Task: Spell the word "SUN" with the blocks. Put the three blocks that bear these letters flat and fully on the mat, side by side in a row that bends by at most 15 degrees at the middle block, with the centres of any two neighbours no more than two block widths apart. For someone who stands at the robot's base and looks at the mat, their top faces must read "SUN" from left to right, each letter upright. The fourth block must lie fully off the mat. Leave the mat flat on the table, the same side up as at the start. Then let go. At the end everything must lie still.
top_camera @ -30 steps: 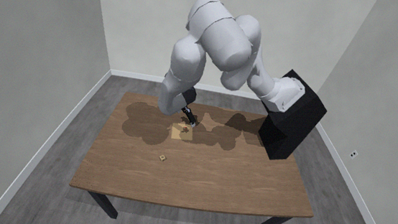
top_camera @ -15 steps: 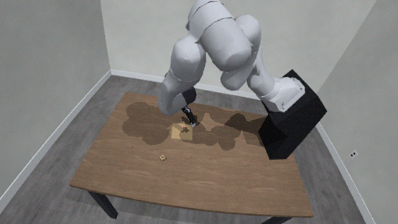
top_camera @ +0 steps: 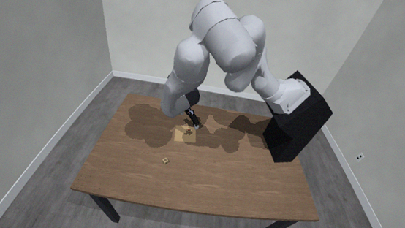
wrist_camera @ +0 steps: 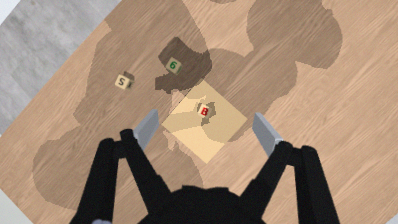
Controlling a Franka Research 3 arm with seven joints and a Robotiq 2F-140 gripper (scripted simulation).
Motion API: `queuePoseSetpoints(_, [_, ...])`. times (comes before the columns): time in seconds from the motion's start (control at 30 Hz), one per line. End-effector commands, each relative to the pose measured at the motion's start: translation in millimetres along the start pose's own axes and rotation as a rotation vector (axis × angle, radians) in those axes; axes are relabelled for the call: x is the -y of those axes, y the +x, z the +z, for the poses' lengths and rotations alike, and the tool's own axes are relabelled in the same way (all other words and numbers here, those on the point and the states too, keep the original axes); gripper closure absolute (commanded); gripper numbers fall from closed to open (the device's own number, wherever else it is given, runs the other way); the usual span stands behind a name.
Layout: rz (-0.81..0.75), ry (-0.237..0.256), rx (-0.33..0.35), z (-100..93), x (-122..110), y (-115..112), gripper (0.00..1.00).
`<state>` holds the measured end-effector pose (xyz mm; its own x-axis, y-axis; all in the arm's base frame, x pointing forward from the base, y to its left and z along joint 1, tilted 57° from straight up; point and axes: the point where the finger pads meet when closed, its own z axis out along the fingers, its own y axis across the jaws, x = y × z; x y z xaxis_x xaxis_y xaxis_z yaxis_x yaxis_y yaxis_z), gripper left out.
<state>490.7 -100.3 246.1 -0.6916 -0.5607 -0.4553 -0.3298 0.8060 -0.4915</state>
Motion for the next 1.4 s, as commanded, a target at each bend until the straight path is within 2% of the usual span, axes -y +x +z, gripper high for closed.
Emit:
queuePoseSetpoints(0.0, [-0.001,0.001,0.000,-0.2,0.5,0.8,0.00])
queuePoseSetpoints(0.57, [-0.001,0.001,0.001,-0.1,0.6,0.7,0.00])
queuePoseSetpoints(0.73, [0.003,-0.007,0.028,2.3,8.2,-3.2,0.00])
queuePoseSetpoints(0.8, [0.009,-0.014,0.062,8.9,21.8,-4.4,0.00])
queuePoseSetpoints(0.87, [0.016,-0.015,0.082,22.2,39.5,4.4,0.00])
queuePoseSetpoints(0.97, [0.015,-0.007,0.058,49.8,61.0,37.7,0.00])
queuePoseSetpoints(1.03, [0.061,-0.004,0.101,38.2,64.8,20.3,0.00])
queuePoseSetpoints(1.1, [0.081,-0.002,0.110,35.3,67.8,18.9,0.00])
queuePoseSetpoints(1.3, [0.042,-0.003,0.083,43.1,65.3,29.1,0.00])
queuePoseSetpoints(1.37, [0.010,-0.003,0.034,60.9,66.6,54.7,0.00])
